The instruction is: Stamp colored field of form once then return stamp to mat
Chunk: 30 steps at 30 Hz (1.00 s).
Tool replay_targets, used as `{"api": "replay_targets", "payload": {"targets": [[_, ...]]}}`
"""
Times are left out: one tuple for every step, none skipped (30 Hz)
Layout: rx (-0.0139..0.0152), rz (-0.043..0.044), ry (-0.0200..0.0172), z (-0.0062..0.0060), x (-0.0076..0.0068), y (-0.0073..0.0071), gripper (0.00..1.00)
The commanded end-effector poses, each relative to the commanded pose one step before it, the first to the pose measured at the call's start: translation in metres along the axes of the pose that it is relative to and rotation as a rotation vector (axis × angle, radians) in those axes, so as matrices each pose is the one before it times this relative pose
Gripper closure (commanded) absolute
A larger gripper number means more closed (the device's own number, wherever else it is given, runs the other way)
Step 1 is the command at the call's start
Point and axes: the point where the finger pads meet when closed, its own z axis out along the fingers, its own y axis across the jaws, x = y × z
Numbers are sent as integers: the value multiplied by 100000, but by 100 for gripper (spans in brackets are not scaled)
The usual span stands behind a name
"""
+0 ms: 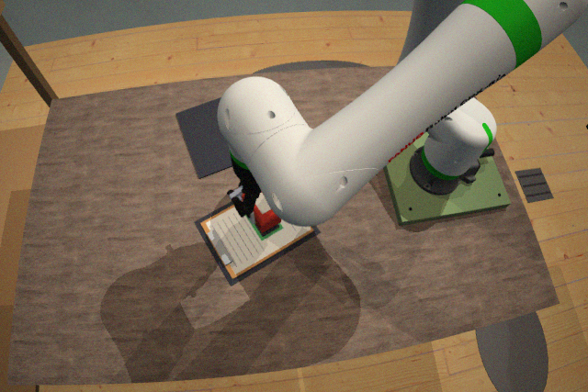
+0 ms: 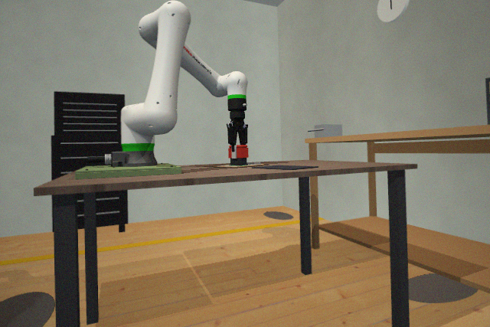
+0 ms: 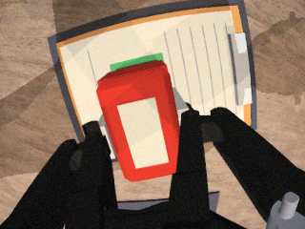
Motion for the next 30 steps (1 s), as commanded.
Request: {"api": "replay_targets", "payload": {"targets": [[-40,3,-16,-26,-6,18,79],[0,0,0,0,0,0,79],[0,0,0,0,0,0,79],[0,0,0,0,0,0,79],[0,0,0,0,0,0,79],[0,0,0,0,0,0,79],[0,0,0,0,0,0,79],[0,0,0,0,0,0,79],[0,0,0,-32,0,0,79],[0,0,0,-187,0,0,79],[0,0,0,-399,1,0,79],[0,0,0,-586,1,0,79],[0,0,0,-693,1,-1,79],[0,0,0,-694,1,1,79],[0,0,0,-588,1,0,79],[0,0,0,-401,1,0,79],[0,0,0,-188,0,-1,79],[0,0,0,-33,0,0,79],[0,0,0,0,0,0,79],[0,0,0,0,0,0,79],[0,0,0,0,0,0,79],[0,0,0,0,0,0,79],[0,0,0,0,0,0,79],[0,0,0,0,0,0,79],[0,0,0,0,0,0,79],[0,0,0,0,0,0,79],[0,91,0,-5,-65,18,79],[0,561,1,-29,-406,110,79],[0,1313,2,-63,-961,248,79],[1,2170,3,-92,-1617,384,79]]}}
